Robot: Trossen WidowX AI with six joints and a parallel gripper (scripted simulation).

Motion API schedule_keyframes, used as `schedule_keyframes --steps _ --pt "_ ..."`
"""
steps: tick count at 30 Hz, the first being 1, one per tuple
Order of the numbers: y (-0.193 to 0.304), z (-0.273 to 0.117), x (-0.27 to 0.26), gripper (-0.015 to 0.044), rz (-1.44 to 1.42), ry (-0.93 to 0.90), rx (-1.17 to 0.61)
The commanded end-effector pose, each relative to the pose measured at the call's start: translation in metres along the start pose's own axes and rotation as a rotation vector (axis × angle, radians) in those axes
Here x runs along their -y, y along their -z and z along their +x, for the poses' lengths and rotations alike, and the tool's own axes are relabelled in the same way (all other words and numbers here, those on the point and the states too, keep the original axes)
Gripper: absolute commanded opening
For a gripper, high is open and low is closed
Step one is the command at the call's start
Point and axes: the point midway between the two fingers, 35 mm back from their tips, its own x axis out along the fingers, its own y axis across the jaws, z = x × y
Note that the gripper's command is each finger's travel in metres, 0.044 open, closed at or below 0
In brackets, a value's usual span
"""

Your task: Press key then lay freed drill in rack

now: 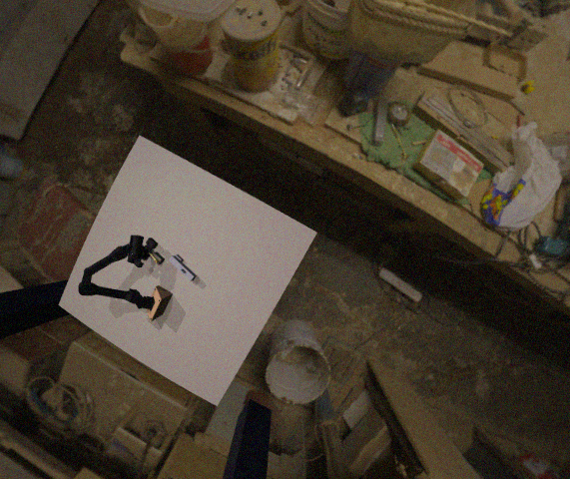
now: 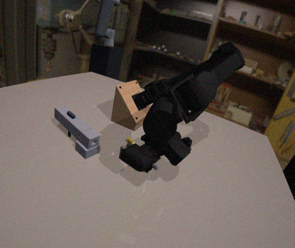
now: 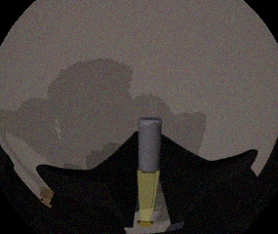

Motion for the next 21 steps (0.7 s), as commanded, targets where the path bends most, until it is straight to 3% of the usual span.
schedule_keyframes --steps 1,21 --pt "0.0056 0.0042 -0.0030 0.0000 0.010 -0.005 -0.011" --pt "0.0084 0.0027 -0.0040 0.0000 0.010 -0.005 -0.011"
